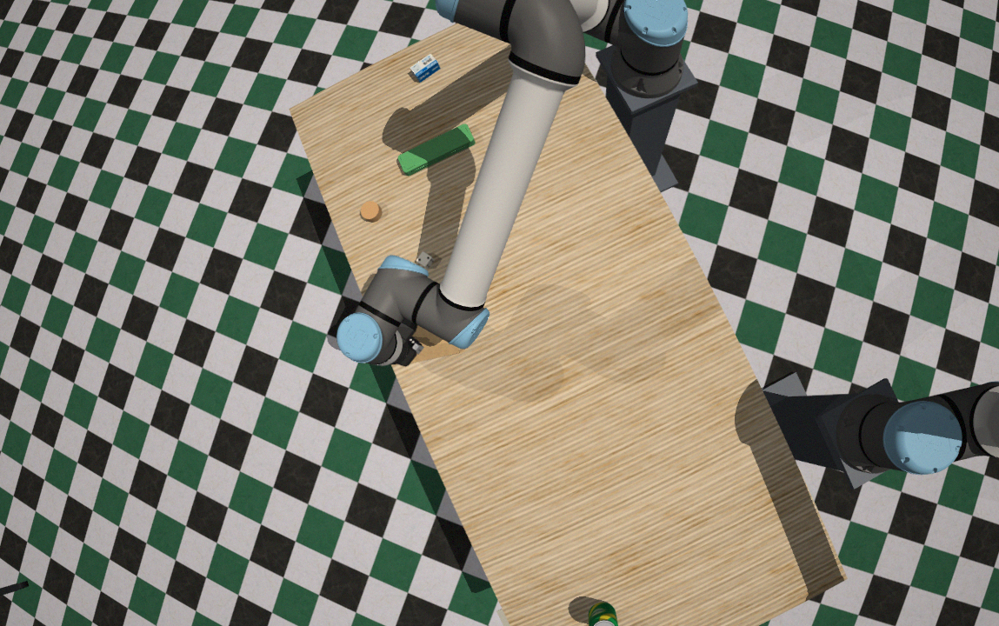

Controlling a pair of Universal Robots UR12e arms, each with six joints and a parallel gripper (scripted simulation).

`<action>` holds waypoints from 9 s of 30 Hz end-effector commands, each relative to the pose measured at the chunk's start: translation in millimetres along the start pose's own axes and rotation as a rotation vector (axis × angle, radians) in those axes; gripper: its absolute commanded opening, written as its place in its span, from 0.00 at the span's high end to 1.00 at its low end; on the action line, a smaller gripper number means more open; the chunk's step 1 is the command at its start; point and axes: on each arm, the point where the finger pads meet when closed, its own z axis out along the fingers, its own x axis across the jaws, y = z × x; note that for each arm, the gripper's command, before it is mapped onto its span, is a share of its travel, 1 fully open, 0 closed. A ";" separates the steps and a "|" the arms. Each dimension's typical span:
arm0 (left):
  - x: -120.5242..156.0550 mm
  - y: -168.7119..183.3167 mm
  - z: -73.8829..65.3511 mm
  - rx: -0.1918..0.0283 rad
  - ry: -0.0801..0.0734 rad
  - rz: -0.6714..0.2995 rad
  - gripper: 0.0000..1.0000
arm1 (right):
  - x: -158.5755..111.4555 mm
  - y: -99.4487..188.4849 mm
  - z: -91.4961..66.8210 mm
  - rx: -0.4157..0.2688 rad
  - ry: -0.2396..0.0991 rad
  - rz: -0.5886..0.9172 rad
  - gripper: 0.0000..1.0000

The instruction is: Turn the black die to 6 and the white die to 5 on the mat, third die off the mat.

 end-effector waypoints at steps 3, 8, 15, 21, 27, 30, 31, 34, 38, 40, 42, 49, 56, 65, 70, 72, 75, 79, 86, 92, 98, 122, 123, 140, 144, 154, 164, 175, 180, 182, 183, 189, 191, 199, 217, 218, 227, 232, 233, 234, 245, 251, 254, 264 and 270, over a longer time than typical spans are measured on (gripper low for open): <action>-0.1 0.6 -0.7 -0.001 0.000 0.000 0.00 | 0.1 0.8 -1.2 -0.002 0.000 0.000 0.43; -0.1 0.6 -0.7 -0.001 0.000 0.000 0.00 | 0.1 0.8 -1.2 -0.002 0.000 0.000 0.43; -0.1 0.6 -0.7 -0.001 0.000 0.000 0.00 | 0.1 0.8 -1.2 -0.002 0.000 0.000 0.43; -0.1 0.6 -0.7 -0.001 0.000 0.000 0.00 | 0.1 0.8 -1.2 -0.002 0.000 0.000 0.43; -0.1 0.6 -0.7 -0.001 0.000 0.000 0.00 | 0.1 0.8 -1.2 -0.002 0.000 0.000 0.43; -0.1 0.6 -0.7 -0.001 0.000 0.000 0.00 | 0.1 0.8 -1.2 -0.002 0.000 0.000 0.43; -0.1 0.6 -0.7 -0.001 0.000 0.000 0.00 | 0.1 0.8 -1.2 -0.002 0.000 0.000 0.43; -0.1 0.6 -0.7 -0.001 0.000 0.000 0.00 | 0.1 0.8 -1.2 -0.002 0.000 0.000 0.43; -0.1 0.6 -0.7 -0.001 0.000 0.000 0.00 | 0.1 0.8 -1.2 -0.002 0.000 0.000 0.43; -0.1 0.6 -0.7 -0.001 0.000 0.000 0.00 | 0.1 0.8 -1.2 -0.002 0.000 0.000 0.43; -0.1 0.6 -0.7 -0.001 0.000 0.000 0.00 | 0.1 0.8 -1.2 -0.002 0.000 0.000 0.43; -0.1 0.6 -0.7 -0.001 0.000 0.000 0.00 | 0.1 0.8 -1.2 -0.002 0.000 0.000 0.43; -0.1 0.6 -0.7 -0.001 0.000 0.000 0.00 | 0.1 0.8 -1.2 -0.002 0.000 0.000 0.43; -0.1 0.6 -0.7 -0.001 0.000 0.000 0.00 | 0.1 0.8 -1.2 -0.002 0.000 0.000 0.31; -0.1 0.6 -0.7 -0.001 0.000 0.000 0.00 | 0.1 0.8 -1.2 -0.002 0.000 0.000 0.25; -0.1 0.6 -0.7 -0.001 0.000 0.000 0.00 | 0.1 0.8 -1.2 -0.002 0.000 0.000 0.19; -0.1 0.6 -0.7 -0.001 0.000 0.000 0.00 | 0.1 0.8 -1.2 -0.002 0.000 0.000 0.13; -0.1 0.6 -0.7 -0.001 0.000 0.000 0.00 | 0.1 0.8 -1.2 -0.002 0.000 0.000 0.13; -0.1 0.6 -0.7 -0.001 0.000 0.000 0.00 | 0.1 0.8 -1.4 -0.002 0.000 0.000 0.13; -0.1 0.6 -0.7 -0.001 0.000 0.000 0.00 | 0.1 0.7 -12.1 -0.002 0.000 0.000 0.13; -0.1 0.6 -0.7 -0.001 0.000 0.000 0.00 | 0.1 0.7 -40.9 -0.002 0.000 0.000 0.13; -0.1 0.6 -0.7 -0.001 0.000 0.000 0.00 | 0.1 0.5 -91.2 -0.002 0.000 0.000 0.00; -0.1 0.6 -0.7 -0.001 0.000 0.000 0.00 | 0.1 0.5 -91.2 -0.002 0.000 0.000 0.00; -0.1 0.6 -0.7 -0.001 0.000 0.000 0.00 | 0.0 0.5 -91.2 -0.002 0.000 0.001 0.00; -0.1 0.6 -0.7 -0.001 0.000 0.000 0.00 | -1.2 -1.2 -91.3 -0.002 0.000 0.015 0.00; -0.1 0.6 -0.7 -0.001 0.000 0.000 0.00 | -12.1 -16.6 -91.7 -0.002 0.000 0.147 0.00; -0.1 0.6 -0.7 -0.001 0.000 0.000 0.00 | -35.1 -50.6 -91.8 -0.002 0.001 0.437 0.00; -0.1 0.6 -0.7 -0.001 0.000 0.000 0.00 | -55.3 -81.5 -91.0 -0.002 0.001 0.699 0.00; -0.1 0.6 -0.7 -0.001 0.000 0.000 0.00 | -64.2 -95.5 -90.4 -0.002 0.001 0.817 0.00; -0.1 0.6 -0.7 -0.001 0.000 0.000 0.00 | -67.8 -101.2 -90.1 -0.002 0.001 0.866 0.00; -0.1 0.6 -0.7 -0.001 0.000 0.000 0.00 | -71.1 -106.4 -89.8 -0.002 0.001 0.909 0.00; -0.1 0.6 -0.7 -0.001 0.000 0.000 0.00 | -80.9 -122.3 -88.7 -0.002 0.001 1.042 0.00; -0.1 0.6 -0.7 -0.001 0.000 0.000 0.00 | -84.4 -127.9 -88.2 -0.002 0.001 1.089 0.00; -0.1 0.6 -0.7 -0.001 0.000 0.000 0.00 | -98.7 -151.5 -86.1 -0.001 0.002 1.282 0.00; -0.1 0.6 -0.7 -0.001 0.000 0.000 0.00 | -114.0 -177.1 -83.3 -0.001 0.002 1.488 0.00; -0.1 0.6 -0.7 -0.001 0.000 0.000 0.00 | -114.0 -177.1 -83.3 -0.001 0.002 1.488 0.13; -0.1 0.6 -0.7 -0.001 0.000 0.000 0.00 | -114.0 -177.1 -83.3 -0.001 0.002 1.488 0.13; -0.1 0.6 -0.7 -0.001 0.000 0.000 0.00 | -114.0 -177.1 -83.3 -0.001 0.002 1.488 0.13; -0.1 0.6 -0.7 -0.001 0.000 0.000 0.00 | -114.0 -177.1 -83.3 -0.001 0.002 1.488 0.13; -0.1 0.6 -0.7 -0.001 0.000 0.000 0.00 | -114.0 -177.1 -83.3 -0.001 0.002 1.488 0.13; -0.1 0.6 -0.7 -0.001 0.000 0.000 0.00 | -114.0 -177.1 -83.2 -0.001 0.002 1.488 0.13; -0.1 0.6 -0.7 -0.001 0.000 0.000 0.00 | -114.0 -177.1 -81.5 -0.001 0.002 1.488 0.13; -0.1 0.6 -0.7 -0.001 0.000 0.000 0.00 | -114.0 -177.1 -81.0 -0.001 0.002 1.488 0.13; -0.1 0.6 -0.7 -0.001 0.000 0.000 0.00 | -113.9 -177.2 -71.2 -0.001 0.002 1.489 0.13; -0.1 0.6 -0.7 -0.001 0.000 0.000 0.00 | -113.8 -177.2 -63.8 -0.001 0.002 1.489 0.13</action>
